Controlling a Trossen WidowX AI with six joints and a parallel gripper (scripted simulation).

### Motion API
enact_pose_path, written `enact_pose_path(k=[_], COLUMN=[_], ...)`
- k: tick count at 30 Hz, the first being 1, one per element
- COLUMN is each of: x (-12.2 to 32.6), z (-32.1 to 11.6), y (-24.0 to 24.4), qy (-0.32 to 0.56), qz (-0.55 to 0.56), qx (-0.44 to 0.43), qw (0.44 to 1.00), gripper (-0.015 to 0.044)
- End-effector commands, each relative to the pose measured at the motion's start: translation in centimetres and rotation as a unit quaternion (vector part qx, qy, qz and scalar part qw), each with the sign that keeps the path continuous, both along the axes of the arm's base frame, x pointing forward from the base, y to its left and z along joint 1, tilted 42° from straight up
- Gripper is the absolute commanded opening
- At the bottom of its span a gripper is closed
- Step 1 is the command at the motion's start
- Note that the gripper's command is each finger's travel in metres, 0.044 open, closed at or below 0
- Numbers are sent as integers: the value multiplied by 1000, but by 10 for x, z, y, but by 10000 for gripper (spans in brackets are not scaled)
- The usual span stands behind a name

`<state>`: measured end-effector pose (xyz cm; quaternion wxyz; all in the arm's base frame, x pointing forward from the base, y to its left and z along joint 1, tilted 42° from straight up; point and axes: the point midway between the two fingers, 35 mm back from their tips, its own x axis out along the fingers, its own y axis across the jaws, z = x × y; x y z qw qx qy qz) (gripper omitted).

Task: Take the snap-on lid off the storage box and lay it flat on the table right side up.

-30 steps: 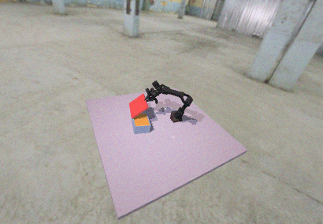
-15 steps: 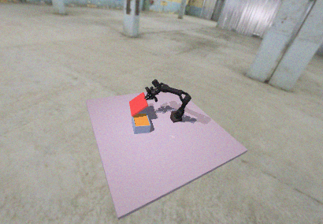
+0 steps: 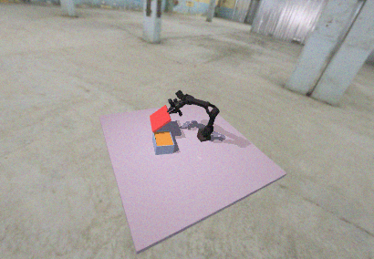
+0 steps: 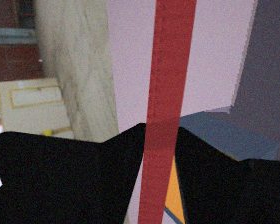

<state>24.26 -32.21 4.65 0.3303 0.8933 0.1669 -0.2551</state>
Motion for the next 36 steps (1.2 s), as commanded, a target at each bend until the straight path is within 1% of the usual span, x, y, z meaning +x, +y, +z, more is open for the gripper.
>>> enact_pose_path(k=[1,36], x=[-3,-36], z=[-1,-44], y=[-10,-54], qy=[-6,-5], qz=[0,0], qx=[-7,-10], qw=[1000,1000], gripper=[0,0])
